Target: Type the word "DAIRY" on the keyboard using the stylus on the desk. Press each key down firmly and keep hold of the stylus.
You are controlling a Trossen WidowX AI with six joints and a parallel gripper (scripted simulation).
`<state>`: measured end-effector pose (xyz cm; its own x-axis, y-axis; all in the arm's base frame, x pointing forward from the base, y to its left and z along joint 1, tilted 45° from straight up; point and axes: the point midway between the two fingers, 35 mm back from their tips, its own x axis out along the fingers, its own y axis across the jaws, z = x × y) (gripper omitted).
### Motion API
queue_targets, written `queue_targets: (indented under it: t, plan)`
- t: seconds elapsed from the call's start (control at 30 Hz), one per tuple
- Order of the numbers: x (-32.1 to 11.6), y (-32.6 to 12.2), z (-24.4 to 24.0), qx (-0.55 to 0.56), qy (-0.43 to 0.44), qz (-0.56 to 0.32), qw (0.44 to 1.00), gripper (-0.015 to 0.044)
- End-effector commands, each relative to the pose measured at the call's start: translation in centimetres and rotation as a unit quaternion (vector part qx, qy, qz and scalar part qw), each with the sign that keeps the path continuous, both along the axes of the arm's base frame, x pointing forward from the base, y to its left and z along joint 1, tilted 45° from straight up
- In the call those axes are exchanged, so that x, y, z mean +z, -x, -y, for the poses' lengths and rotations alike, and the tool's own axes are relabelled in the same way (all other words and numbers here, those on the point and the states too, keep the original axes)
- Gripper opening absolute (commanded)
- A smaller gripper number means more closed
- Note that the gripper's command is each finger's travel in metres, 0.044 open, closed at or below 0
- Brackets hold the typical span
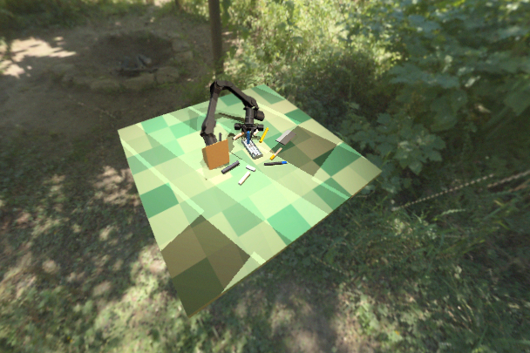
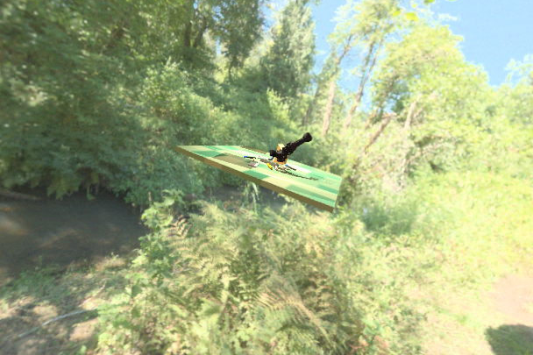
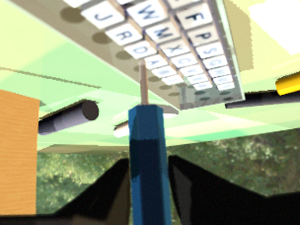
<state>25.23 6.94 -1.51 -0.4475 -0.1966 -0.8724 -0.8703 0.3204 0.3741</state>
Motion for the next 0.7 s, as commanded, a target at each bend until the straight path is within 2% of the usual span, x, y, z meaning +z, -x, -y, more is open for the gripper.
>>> queue_targets:
  t: [0.0, 0.67]
  plan:
    - [-0.2, 0.07, -0.09, -0.002, 0.0, -0.002, 1.0, 0.0081]
    - [-0.73, 0.11, -0.61, -0.002, 0.0, -0.002, 1.0, 0.0081]
